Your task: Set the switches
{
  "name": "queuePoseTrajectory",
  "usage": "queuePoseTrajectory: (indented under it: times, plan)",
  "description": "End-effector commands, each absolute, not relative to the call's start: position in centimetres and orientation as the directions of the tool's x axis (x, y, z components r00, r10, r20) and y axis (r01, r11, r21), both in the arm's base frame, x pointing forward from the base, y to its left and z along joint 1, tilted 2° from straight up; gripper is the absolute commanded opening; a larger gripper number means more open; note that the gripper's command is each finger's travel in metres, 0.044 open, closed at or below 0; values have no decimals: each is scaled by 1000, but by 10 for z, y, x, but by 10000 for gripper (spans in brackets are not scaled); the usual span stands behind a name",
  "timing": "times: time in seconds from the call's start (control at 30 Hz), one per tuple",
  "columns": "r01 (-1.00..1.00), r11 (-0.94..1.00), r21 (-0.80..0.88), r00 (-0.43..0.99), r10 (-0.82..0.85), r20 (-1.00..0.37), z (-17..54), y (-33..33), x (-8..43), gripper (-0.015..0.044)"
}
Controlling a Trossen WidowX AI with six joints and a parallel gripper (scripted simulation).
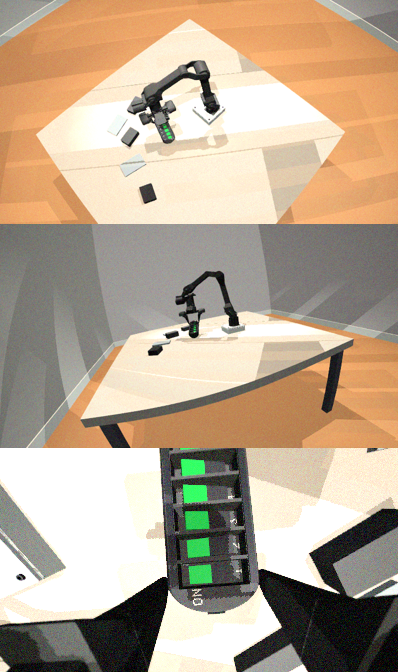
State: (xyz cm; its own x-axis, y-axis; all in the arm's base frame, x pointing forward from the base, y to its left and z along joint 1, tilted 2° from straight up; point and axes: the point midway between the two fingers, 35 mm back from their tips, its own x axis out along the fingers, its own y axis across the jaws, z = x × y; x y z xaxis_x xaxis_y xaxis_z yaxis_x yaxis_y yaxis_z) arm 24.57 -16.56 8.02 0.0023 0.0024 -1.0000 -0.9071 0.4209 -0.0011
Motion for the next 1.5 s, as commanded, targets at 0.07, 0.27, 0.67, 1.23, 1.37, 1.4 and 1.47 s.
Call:
queuePoseTrajectory:
  times: [0.07,0.27,0.67,1.23,1.37,1.4,1.47]
  plan:
    - [-907,420,-11,8,-9,-1000,87,-160,250,336]
    - [-907,420,-11,3,-20,-1000,90,-157,251,336]
    - [-907,420,-11,-7,-43,-999,96,-149,255,336]
    - [-907,420,-11,-22,-73,-997,103,-139,259,336]
    - [-907,420,-11,-25,-80,-996,104,-136,259,336]
    - [-907,420,-11,-26,-82,-996,105,-136,259,336]
    - [-907,420,-11,-27,-85,-996,105,-134,260,336]
